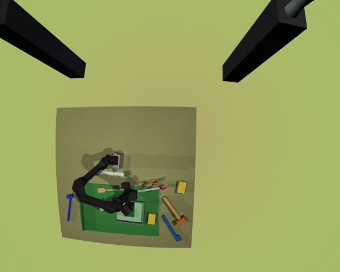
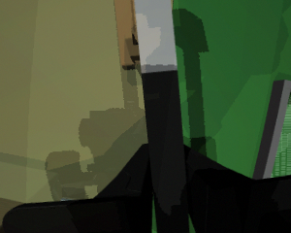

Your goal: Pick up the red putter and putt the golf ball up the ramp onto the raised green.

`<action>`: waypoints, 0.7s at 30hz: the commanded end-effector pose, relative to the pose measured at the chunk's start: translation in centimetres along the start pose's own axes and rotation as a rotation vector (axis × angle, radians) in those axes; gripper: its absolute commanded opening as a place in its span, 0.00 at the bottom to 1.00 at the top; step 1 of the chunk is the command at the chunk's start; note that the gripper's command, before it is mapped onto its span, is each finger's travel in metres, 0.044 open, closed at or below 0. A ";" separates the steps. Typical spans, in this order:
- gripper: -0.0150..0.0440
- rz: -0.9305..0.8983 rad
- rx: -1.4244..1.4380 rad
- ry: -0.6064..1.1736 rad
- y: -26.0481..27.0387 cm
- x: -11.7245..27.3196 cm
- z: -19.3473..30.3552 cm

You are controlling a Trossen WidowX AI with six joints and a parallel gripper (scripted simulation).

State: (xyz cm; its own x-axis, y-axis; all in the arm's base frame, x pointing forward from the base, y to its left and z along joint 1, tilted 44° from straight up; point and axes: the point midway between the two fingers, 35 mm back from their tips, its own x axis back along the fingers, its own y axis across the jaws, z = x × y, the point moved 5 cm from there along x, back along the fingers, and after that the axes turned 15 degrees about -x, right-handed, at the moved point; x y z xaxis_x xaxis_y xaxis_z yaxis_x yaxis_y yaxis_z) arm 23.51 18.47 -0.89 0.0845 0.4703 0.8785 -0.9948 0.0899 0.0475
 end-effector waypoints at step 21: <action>0.25 0.124 -0.956 0.038 -6.9 7.0 16.5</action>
State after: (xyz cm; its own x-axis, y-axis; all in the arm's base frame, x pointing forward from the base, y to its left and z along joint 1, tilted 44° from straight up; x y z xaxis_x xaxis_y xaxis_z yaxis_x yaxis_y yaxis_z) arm 29.56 8.50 10.37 0.0204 0.5357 0.8442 -0.6482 0.6499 -0.3967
